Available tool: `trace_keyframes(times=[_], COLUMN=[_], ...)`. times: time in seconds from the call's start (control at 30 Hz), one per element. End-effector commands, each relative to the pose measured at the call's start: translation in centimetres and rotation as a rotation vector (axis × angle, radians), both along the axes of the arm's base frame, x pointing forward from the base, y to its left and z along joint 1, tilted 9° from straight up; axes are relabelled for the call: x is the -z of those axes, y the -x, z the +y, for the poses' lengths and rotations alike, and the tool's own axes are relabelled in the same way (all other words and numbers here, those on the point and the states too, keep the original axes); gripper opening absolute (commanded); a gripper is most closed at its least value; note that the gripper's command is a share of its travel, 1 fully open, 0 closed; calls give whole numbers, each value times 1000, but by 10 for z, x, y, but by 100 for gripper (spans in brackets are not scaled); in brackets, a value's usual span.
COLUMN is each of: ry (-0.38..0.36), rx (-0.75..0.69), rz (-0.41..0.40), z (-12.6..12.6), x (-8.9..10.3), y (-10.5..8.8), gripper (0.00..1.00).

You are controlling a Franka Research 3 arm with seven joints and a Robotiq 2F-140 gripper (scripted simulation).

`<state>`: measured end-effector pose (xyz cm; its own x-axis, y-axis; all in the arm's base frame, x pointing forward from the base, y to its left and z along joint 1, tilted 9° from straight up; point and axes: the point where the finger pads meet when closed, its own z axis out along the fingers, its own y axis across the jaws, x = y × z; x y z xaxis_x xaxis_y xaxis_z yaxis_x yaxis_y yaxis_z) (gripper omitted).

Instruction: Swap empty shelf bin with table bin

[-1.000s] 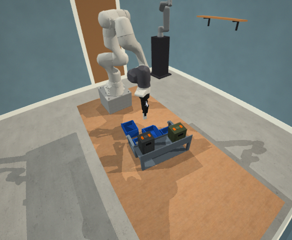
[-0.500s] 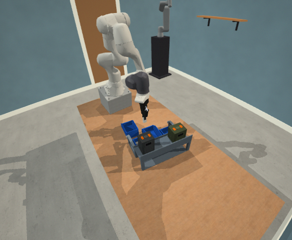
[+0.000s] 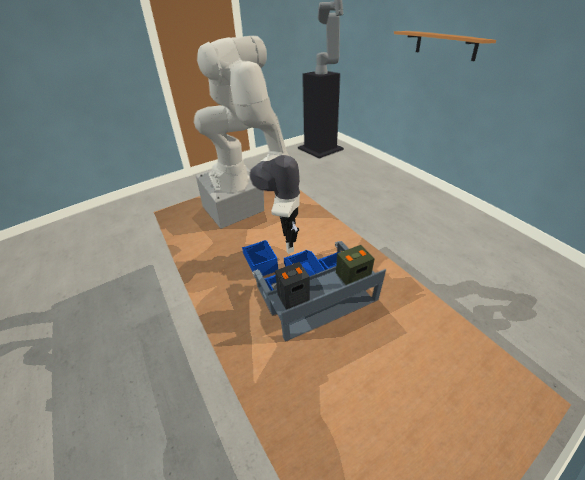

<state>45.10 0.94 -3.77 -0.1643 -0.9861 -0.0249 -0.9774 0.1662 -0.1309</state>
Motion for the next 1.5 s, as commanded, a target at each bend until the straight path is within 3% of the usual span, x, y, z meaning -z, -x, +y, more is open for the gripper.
trace_keyframes(times=[0.0, 0.33, 1.47], ry=[3, 3, 3], rx=[46, 46, 46], rz=[-26, -26, -26], z=[3, 3, 3], x=[5, 16, 16], y=[-6, -8, -10], gripper=[0, 0, 0])
